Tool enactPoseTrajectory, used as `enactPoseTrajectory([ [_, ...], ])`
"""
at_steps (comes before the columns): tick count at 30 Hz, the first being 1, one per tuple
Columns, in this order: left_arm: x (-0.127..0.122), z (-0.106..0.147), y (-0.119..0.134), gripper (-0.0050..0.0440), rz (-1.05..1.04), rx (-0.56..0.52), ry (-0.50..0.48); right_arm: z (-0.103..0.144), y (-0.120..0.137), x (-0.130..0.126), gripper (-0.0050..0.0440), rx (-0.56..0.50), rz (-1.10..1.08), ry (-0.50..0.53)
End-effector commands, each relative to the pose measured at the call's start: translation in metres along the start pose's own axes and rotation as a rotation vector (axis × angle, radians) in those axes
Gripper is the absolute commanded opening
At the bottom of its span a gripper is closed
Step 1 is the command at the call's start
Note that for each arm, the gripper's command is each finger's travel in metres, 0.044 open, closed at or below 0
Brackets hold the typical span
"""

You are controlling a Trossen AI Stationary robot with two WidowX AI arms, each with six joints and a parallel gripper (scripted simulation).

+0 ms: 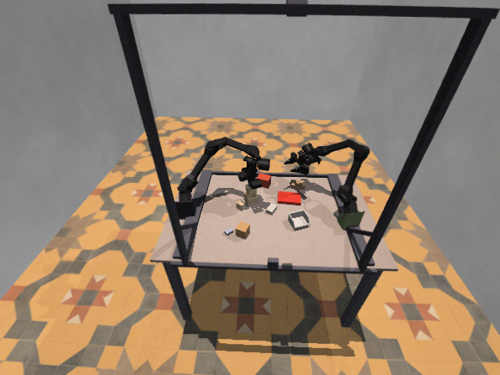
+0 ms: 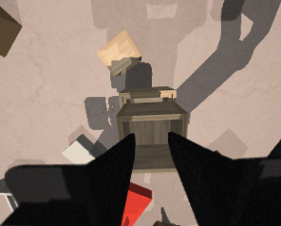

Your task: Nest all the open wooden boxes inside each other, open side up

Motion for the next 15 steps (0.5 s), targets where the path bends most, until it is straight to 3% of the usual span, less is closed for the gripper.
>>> enactPoseTrajectory([
  [1, -0.005, 0.004, 0.002, 0.0224, 0.014, 0.019, -0.014, 0.004, -0.006, -0.004, 0.04, -0.004, 0.029, 0.018],
  [15, -0.006, -0.013, 0.003, 0.0224, 0.015, 0.019, -0.013, 0.004, -0.006, -0.004, 0.04, -0.004, 0.029, 0.018],
])
Point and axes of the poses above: on each arm, the point midway between the two fingers, 35 mm back from their tips, its own z axis back along the fingers, its own x axis across the jaws, y = z × x, the point moved 2 cm from there along z, back along the fingers, and after that the axes turned 5 degrees about z, right-handed, at the moved point
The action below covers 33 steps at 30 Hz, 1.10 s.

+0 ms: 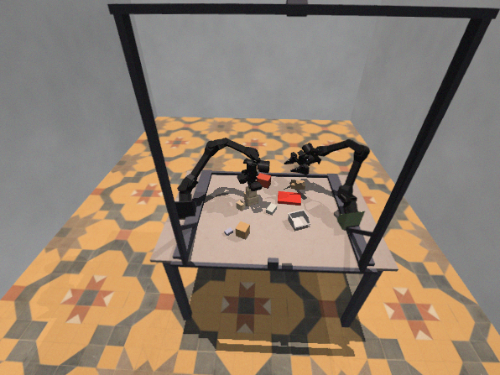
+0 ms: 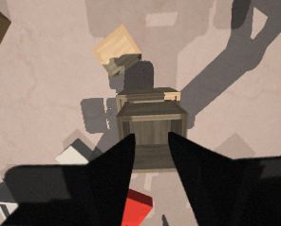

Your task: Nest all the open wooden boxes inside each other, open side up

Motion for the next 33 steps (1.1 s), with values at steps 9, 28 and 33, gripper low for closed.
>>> enactPoseTrajectory([
  [9, -0.003, -0.005, 0.002, 0.0224, 0.007, 0.014, -0.007, 0.004, -0.006, -0.004, 0.04, -0.004, 0.029, 0.018],
  [28, -0.005, -0.021, 0.004, 0.0224, 0.015, 0.019, -0.011, 0.004, -0.006, -0.004, 0.04, -0.004, 0.029, 0.018],
  [33, -0.002, -0.03, 0.002, 0.0224, 0.007, 0.014, -0.007, 0.004, -0.006, -0.004, 0.04, -0.004, 0.029, 0.018],
])
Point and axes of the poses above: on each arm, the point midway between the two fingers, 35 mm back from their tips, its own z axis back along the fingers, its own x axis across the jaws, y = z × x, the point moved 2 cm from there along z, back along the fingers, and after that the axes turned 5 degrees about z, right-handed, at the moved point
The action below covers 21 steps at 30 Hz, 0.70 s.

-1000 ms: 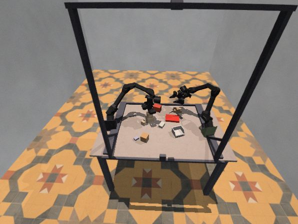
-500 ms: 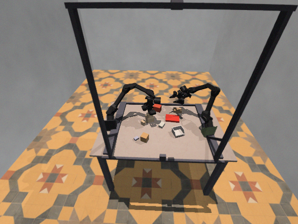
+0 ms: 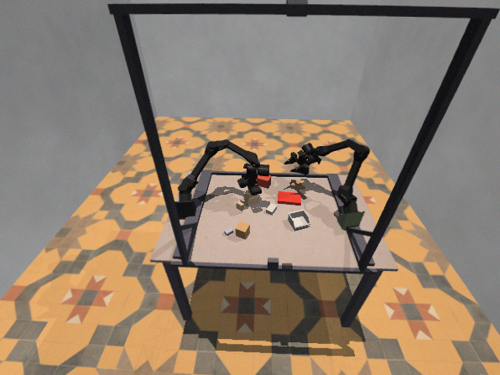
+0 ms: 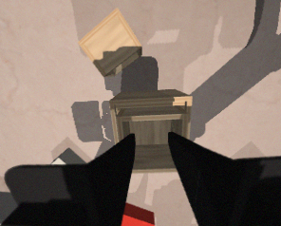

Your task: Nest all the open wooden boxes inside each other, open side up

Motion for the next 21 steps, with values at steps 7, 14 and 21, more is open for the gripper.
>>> enactPoseTrajectory([
  [7, -0.003, -0.008, 0.002, 0.0224, 0.008, 0.014, -0.006, 0.004, -0.006, -0.004, 0.04, -0.004, 0.029, 0.018],
  [14, -0.003, -0.018, 0.003, 0.0224, 0.008, 0.014, -0.006, 0.004, -0.006, -0.004, 0.04, -0.004, 0.029, 0.018],
  [21, 0.0, -0.02, 0.004, 0.0224, 0.007, 0.017, -0.008, 0.004, -0.006, -0.004, 0.04, -0.004, 0.029, 0.018],
])
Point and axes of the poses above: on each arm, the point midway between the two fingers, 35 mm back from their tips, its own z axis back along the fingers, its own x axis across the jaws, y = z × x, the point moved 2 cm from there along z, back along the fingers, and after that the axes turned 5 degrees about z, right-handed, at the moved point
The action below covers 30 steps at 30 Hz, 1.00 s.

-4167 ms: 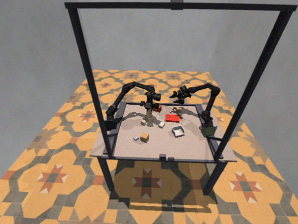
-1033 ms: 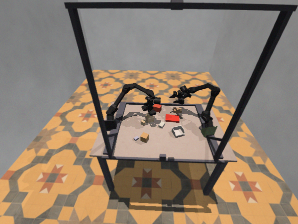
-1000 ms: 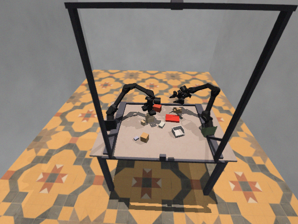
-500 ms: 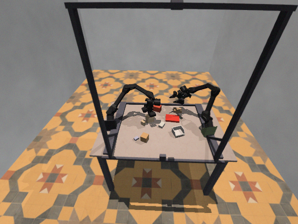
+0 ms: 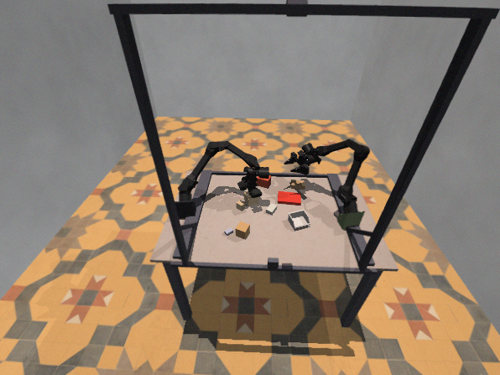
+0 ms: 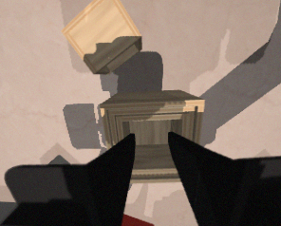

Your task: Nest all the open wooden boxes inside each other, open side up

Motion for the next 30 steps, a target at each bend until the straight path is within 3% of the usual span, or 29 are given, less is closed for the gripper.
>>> enactPoseTrajectory([
  [1, 0.0011, 0.0, 0.0023, 0.0224, -0.001, 0.01, -0.003, 0.0045, -0.0065, -0.0037, 0.04, -0.004, 0.029, 0.018],
  [16, -0.0013, 0.0009, 0.002, 0.0224, 0.003, 0.013, -0.005, 0.0045, -0.0065, -0.0037, 0.04, -0.004, 0.029, 0.018],
  [19, -0.0016, 0.0016, 0.0033, 0.0152, 0.009, 0.013, -0.007, 0.0045, -0.0065, -0.0037, 0.04, -0.004, 0.029, 0.018],
  [30, -0.0017, 0.0018, 0.0038, 0.0079, 0.011, 0.013, -0.007, 0.0045, -0.0065, -0.0037, 0.04, -0.004, 0.029, 0.018],
])
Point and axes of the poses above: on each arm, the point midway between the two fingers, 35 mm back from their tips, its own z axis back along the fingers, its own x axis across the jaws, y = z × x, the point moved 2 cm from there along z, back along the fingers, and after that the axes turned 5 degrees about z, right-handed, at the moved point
